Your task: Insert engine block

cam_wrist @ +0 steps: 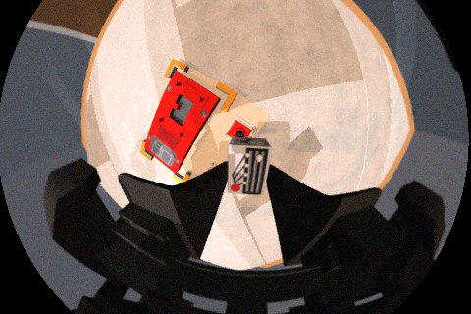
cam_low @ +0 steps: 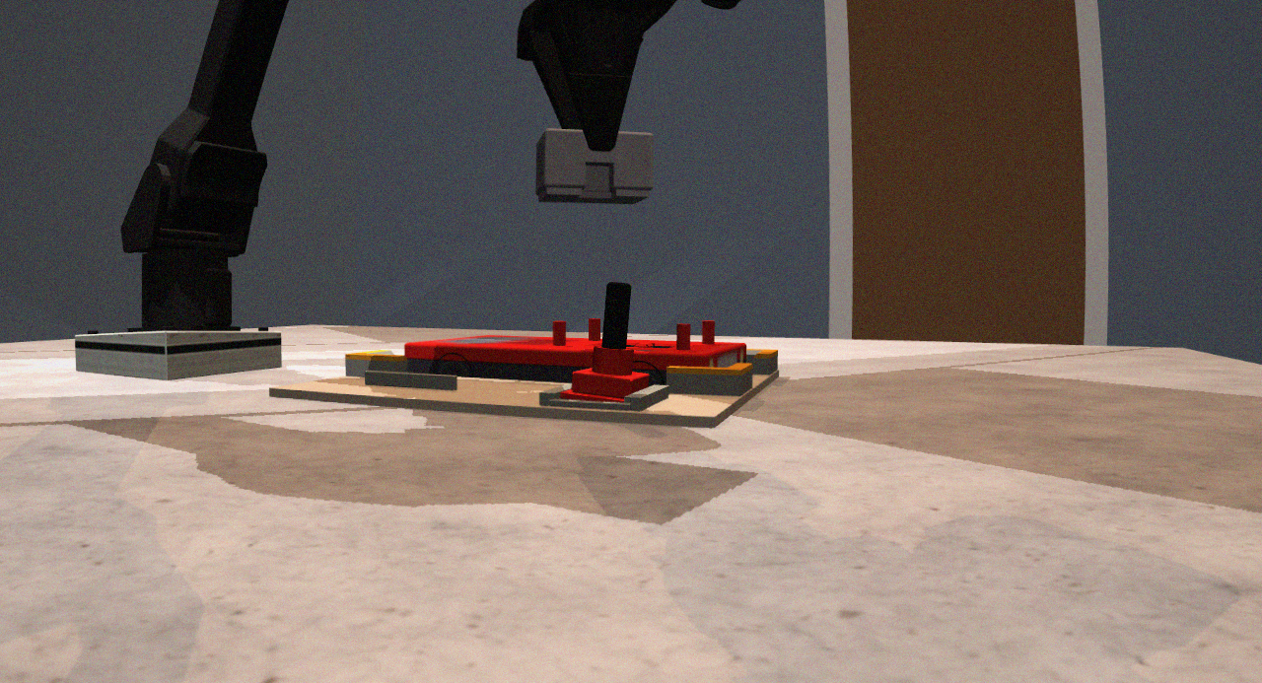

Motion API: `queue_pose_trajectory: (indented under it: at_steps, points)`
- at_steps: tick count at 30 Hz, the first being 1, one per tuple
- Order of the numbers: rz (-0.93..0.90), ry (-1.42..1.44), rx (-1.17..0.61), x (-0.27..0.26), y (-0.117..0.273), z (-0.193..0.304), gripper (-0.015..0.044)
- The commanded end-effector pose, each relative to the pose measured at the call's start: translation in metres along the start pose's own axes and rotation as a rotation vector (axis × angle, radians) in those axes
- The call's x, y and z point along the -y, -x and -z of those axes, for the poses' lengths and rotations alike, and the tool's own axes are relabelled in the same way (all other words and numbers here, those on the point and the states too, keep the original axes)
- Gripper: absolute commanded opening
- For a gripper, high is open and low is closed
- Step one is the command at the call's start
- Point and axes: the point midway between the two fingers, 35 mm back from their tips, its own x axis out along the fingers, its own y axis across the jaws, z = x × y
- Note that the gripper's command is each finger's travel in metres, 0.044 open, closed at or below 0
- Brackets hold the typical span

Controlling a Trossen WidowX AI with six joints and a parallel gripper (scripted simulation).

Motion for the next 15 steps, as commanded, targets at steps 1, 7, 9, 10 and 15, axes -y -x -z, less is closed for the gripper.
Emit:
queue_pose_trajectory:
  at_steps: [1, 7, 9, 10, 15]
  points:
    - [-0.009, 0.138, 0.000, -0.008, -0.005, -0.004, 0.0000]
    - [-0.010, 0.344, 0.002, -0.018, -0.009, -0.011, 0.0000]
    - [-0.010, 0.412, 0.002, -0.022, -0.011, -0.013, 0.0000]
    - [-0.010, 0.447, 0.002, -0.023, -0.012, -0.014, 0.0000]
    - [-0.011, 0.619, 0.004, -0.031, -0.015, -0.019, 0.0000]
